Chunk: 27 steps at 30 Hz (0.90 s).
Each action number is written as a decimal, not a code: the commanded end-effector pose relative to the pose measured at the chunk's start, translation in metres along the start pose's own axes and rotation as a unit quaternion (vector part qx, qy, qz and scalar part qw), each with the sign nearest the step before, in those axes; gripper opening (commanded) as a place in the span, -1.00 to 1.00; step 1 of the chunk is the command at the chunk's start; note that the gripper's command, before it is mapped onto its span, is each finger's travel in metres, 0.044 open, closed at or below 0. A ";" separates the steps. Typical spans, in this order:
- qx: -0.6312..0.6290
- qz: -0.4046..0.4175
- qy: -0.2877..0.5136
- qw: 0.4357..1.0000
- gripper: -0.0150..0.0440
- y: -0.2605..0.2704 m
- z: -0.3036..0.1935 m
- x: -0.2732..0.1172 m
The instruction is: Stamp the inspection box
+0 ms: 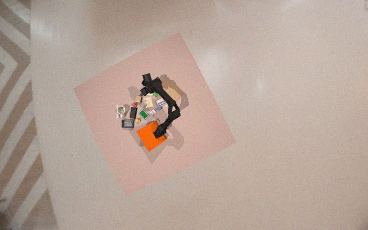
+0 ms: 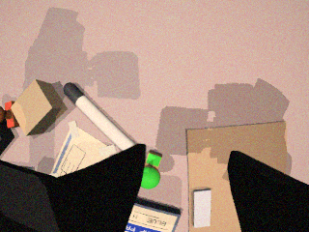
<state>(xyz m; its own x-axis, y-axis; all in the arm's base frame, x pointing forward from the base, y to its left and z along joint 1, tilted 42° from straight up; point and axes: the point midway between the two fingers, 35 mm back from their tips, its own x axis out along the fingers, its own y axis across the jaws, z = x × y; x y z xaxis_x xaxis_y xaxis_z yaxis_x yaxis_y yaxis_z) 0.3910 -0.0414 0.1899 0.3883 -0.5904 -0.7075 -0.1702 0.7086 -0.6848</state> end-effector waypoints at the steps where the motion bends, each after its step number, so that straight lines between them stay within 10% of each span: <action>1: 0.077 0.003 0.130 0.989 0.23 0.021 -0.047 0.051; 27: 0.087 0.002 0.146 0.985 0.23 0.025 -0.062 0.074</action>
<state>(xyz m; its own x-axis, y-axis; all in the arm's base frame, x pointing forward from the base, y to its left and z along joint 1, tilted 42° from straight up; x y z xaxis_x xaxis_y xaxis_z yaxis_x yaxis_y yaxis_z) 0.3607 -0.0861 0.1166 0.1164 -0.6552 -0.7464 0.0070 0.7520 -0.6591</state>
